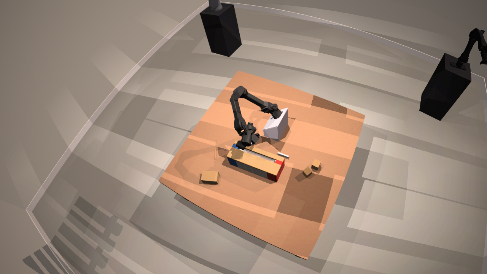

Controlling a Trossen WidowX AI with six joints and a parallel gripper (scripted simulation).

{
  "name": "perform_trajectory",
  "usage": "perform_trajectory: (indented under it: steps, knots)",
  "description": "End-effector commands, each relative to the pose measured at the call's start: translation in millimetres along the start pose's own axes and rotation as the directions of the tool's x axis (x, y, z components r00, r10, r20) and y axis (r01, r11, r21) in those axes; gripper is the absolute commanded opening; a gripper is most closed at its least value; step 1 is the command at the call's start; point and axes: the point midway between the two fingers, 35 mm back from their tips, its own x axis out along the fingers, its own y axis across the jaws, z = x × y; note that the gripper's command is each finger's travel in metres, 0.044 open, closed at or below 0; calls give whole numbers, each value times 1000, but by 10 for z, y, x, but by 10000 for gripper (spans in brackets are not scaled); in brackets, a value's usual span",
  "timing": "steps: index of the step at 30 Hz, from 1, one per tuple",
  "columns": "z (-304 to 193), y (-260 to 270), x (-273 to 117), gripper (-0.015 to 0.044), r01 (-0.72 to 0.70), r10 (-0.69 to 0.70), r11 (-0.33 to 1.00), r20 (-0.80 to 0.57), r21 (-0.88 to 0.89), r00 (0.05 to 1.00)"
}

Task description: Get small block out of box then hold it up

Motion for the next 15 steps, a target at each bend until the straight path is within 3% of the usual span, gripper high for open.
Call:
perform_trajectory:
  steps: [1,5,9,12,15]
  knots:
    - [-10,48,-23,285,3,-18,967,58,256,998]
    - [-55,93,-10,285,-50,-31,760,112,648,993]
    - [-120,132,9,285,-127,-49,383,158,915,986]
    - [-174,159,23,285,-186,-67,34,188,982,980]
    - [-228,184,34,285,-233,-90,-317,216,919,972]
